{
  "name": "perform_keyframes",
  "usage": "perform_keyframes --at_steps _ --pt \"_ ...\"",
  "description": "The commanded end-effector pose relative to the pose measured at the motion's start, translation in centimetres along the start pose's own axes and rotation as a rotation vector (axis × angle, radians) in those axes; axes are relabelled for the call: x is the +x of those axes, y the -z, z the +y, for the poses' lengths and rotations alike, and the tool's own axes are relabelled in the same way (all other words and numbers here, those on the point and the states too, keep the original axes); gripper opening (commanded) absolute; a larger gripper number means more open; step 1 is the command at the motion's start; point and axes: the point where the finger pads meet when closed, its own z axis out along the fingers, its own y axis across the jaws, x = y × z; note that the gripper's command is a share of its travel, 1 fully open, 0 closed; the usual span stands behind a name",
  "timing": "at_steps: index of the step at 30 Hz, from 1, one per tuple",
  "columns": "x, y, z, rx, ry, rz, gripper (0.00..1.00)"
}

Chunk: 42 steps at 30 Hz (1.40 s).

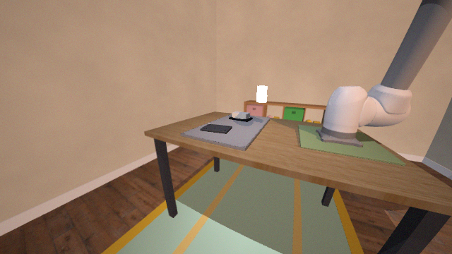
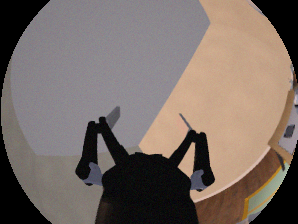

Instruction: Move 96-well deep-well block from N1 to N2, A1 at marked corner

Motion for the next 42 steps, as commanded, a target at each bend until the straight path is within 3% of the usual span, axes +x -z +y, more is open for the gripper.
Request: perform_keyframes --at_steps 1,11,17,26,31,41,42 --pt "-0.8 -0.5 1.1 -0.030 0.094 -0.014 1.00" --pt "-3.1 -1.8 4.1 -0.035 0.109 -0.017 1.00" --pt "-4.5 -2.8 6.5 -0.096 0.275 -0.047 1.00" --pt "-6.2 -3.9 9.4 -0.096 0.275 -0.047 1.00" --pt "-7.2 -4.6 11.6 -0.155 0.427 -0.080 1.00" --pt "-8.9 -5.8 15.0 -0.159 0.437 -0.082 1.00" --pt "-9.0 -6.0 15.5 -0.172 0.467 -0.089 1.00"
